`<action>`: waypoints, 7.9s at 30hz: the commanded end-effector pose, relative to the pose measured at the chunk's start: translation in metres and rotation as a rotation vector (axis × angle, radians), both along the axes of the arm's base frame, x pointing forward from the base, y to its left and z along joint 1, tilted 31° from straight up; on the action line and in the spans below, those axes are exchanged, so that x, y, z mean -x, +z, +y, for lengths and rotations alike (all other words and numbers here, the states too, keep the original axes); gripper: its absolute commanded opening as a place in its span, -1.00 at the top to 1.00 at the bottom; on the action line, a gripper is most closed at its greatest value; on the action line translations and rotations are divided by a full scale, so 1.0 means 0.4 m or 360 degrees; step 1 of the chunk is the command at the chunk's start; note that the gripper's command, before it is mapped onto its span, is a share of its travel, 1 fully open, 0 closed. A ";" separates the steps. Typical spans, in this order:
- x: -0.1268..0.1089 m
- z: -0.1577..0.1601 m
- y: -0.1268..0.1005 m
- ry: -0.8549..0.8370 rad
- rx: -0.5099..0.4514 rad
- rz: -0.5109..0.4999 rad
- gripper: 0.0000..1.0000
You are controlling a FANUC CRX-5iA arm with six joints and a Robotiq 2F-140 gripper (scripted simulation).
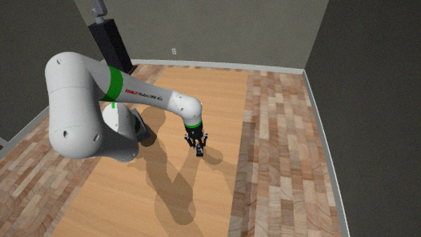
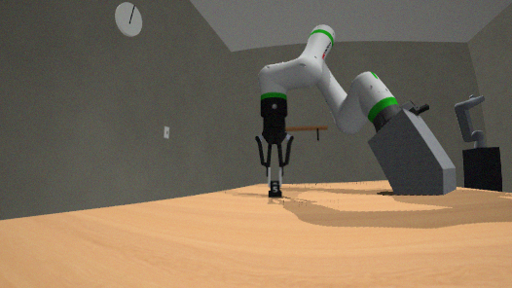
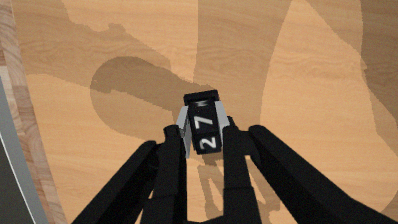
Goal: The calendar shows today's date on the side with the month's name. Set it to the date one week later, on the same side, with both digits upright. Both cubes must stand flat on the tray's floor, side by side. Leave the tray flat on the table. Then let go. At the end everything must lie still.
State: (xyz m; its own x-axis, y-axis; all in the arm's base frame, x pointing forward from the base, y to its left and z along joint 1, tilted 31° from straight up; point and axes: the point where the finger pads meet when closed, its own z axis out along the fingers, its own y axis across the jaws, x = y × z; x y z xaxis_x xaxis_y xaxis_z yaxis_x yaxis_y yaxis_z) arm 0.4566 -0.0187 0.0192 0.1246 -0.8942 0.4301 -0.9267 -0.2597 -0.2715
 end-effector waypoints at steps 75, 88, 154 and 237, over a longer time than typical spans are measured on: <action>-0.009 -0.009 -0.021 0.0000 0.0000 0.0000 0.68; -0.009 -0.009 -0.021 0.0000 0.0000 0.0000 0.68; -0.009 -0.009 -0.021 0.0000 0.0000 0.0000 0.44; 0.102 0.105 0.248 0.0000 0.0000 0.0000 -1.00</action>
State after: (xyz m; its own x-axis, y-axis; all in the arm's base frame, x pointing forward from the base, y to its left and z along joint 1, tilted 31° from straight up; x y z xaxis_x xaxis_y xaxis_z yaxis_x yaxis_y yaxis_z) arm 0.4187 0.0205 0.1116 0.1248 -0.8943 0.4298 -0.9267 -0.2598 -0.2715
